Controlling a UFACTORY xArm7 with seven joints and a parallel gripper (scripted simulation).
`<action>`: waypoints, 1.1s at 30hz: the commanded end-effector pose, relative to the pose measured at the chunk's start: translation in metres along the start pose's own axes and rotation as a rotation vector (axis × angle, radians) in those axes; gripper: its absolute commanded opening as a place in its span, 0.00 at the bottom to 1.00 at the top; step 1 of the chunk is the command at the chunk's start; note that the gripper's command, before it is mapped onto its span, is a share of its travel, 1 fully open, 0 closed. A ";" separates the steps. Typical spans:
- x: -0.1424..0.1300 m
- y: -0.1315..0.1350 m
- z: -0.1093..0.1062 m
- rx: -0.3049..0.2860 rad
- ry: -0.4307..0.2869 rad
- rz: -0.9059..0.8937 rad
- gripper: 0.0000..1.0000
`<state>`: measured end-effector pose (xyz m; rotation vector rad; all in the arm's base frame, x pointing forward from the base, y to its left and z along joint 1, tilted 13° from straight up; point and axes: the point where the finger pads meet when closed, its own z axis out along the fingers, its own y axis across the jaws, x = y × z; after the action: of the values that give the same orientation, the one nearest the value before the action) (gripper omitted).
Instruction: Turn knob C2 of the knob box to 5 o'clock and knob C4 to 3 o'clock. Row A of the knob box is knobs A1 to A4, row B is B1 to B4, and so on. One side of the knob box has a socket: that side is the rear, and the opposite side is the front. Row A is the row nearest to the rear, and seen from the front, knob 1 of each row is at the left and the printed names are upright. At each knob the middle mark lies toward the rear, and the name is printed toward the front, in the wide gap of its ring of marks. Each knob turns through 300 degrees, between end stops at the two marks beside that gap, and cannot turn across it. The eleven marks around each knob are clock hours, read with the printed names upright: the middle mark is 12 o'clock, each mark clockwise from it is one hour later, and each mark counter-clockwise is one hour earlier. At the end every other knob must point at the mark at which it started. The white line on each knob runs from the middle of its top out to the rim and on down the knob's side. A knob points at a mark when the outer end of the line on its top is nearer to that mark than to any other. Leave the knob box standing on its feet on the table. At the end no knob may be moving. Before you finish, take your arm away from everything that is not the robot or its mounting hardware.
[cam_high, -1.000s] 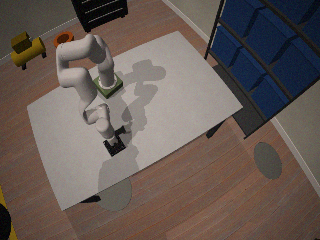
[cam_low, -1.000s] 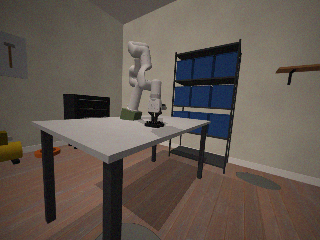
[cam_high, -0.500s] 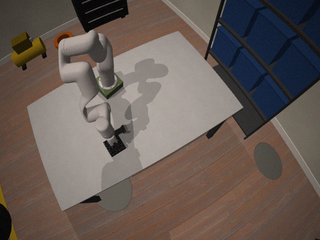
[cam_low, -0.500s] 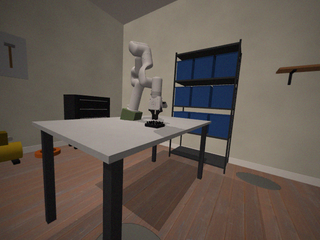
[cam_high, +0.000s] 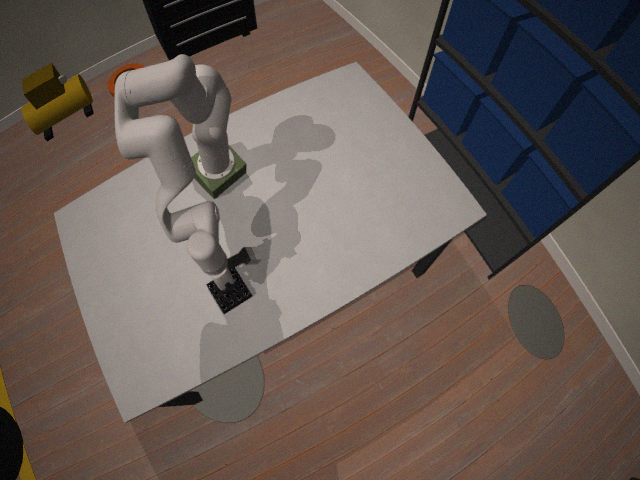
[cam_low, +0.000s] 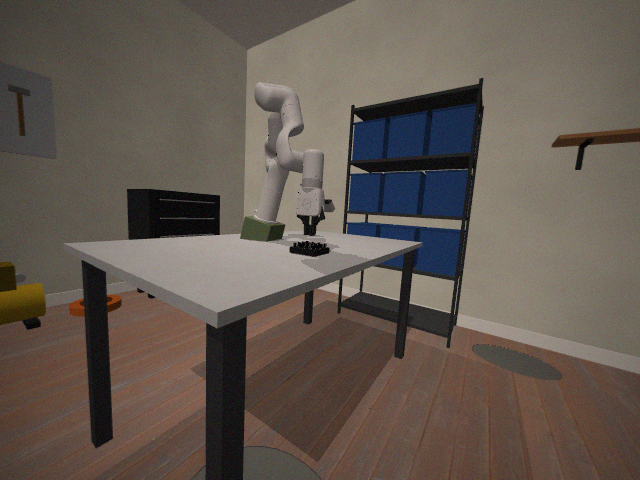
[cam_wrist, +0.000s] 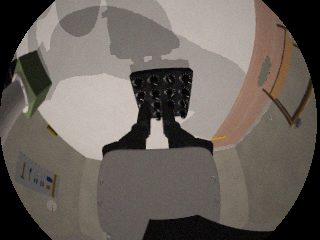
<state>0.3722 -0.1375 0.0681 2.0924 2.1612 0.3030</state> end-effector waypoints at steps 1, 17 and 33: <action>0.000 0.001 -0.001 -0.003 -0.002 0.000 0.19; 0.007 0.001 -0.006 0.000 0.022 -0.430 0.19; 0.009 0.001 -0.012 -0.005 0.027 -0.970 0.19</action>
<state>0.3695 -0.1286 0.0781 0.9933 2.7861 0.2196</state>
